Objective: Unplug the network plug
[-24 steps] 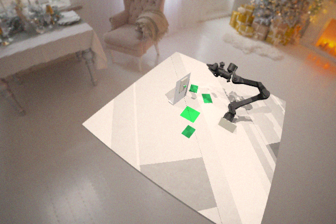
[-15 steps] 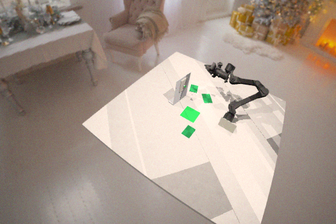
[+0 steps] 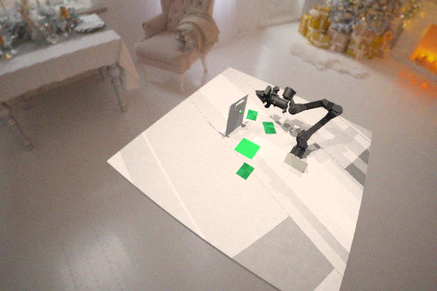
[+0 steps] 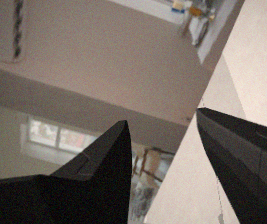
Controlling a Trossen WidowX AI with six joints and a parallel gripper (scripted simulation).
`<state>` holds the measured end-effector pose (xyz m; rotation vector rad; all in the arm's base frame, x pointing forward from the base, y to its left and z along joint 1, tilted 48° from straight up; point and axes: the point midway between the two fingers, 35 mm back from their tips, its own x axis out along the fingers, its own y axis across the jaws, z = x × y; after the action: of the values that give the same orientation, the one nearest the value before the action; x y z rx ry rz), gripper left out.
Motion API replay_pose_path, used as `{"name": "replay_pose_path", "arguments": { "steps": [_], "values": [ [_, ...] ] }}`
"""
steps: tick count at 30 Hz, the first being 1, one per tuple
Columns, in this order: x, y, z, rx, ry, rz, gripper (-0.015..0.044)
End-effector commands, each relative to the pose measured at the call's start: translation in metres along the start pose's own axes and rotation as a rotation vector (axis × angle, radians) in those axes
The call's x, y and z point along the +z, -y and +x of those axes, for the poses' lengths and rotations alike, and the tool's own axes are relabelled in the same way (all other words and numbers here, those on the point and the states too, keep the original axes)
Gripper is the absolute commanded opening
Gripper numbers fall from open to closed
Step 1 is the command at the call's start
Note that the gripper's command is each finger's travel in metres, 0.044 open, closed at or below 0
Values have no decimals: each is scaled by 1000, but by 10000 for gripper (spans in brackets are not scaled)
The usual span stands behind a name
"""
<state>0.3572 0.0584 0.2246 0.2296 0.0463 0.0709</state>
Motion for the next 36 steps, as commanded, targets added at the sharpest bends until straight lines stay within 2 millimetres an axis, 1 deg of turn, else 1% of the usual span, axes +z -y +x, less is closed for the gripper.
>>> {"name": "replay_pose_path", "arguments": {
  "steps": [1, 9, 17, 27, 36],
  "values": [
    [-24, -3, 3, -5, -26, 44, 156],
    [-65, -15, 3, 4, -55, 134, 156],
    [-102, -24, -6, 11, -83, 220, 156],
    [-142, -33, -25, 16, -118, 323, 156],
    [-171, -37, -48, 19, -148, 412, 156]
  ]
}}
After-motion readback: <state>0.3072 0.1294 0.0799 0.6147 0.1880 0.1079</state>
